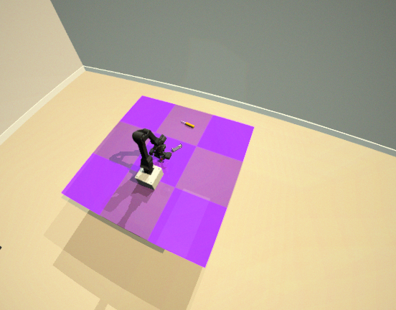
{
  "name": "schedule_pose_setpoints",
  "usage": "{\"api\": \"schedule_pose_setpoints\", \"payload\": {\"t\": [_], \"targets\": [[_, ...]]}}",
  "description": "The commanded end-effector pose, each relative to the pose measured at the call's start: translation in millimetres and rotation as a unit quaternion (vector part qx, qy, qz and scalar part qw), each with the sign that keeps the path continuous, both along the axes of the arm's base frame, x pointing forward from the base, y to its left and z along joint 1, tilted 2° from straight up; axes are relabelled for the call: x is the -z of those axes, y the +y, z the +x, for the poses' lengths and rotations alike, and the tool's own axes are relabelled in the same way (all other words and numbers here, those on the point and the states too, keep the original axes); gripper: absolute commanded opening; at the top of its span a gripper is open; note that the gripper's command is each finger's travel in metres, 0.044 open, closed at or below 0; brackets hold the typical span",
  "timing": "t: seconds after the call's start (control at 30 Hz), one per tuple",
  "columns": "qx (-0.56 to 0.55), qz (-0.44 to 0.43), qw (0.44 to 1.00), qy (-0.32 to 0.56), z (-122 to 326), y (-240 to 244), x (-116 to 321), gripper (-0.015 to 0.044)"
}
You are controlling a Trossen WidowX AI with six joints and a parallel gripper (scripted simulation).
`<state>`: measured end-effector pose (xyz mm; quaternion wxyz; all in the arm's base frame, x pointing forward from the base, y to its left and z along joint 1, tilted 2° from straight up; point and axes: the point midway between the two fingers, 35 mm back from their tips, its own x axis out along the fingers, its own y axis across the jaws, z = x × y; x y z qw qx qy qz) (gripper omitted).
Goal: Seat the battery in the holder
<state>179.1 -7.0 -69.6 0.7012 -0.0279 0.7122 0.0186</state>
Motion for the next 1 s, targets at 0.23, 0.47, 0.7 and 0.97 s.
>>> {"api": "schedule_pose_setpoints", "payload": {"t": [0.23,0.47,0.7,0.97], "targets": [[-0.002,0.002,1.0,0.004,-1.4,0.5,1.8,0.0073],[-0.002,0.002,1.0,0.003,1.5,0.7,-25.3,0.0073],[-0.002,0.002,1.0,0.003,0.3,0.9,-48.6,0.0073],[-0.148,0.004,0.989,0.005,20.1,-5.2,-54.7,0.0073]]}}
